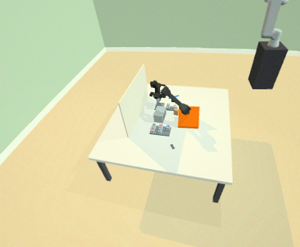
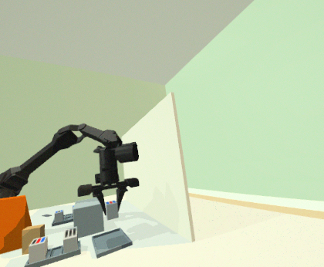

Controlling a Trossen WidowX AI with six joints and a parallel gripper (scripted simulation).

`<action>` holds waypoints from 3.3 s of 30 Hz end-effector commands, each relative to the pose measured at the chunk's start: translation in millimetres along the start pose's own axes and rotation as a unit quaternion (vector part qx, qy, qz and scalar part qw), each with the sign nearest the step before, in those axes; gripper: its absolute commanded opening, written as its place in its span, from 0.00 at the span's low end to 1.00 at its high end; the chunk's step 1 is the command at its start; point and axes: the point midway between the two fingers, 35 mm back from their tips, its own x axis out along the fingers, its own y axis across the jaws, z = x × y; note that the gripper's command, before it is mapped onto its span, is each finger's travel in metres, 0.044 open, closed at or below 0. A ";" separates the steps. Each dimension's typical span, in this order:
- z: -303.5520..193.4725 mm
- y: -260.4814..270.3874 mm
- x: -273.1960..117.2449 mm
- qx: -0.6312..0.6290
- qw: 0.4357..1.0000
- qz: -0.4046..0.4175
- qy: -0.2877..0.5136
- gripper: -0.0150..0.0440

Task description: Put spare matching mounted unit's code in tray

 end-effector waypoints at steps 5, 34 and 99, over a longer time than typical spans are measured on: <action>0.6 1.3 10.1 0.004 1.000 0.000 -0.004 0.25; 2.8 4.3 40.6 0.004 1.000 0.000 -0.005 0.25; -1.4 6.1 -48.2 0.008 1.000 -0.013 -0.001 1.00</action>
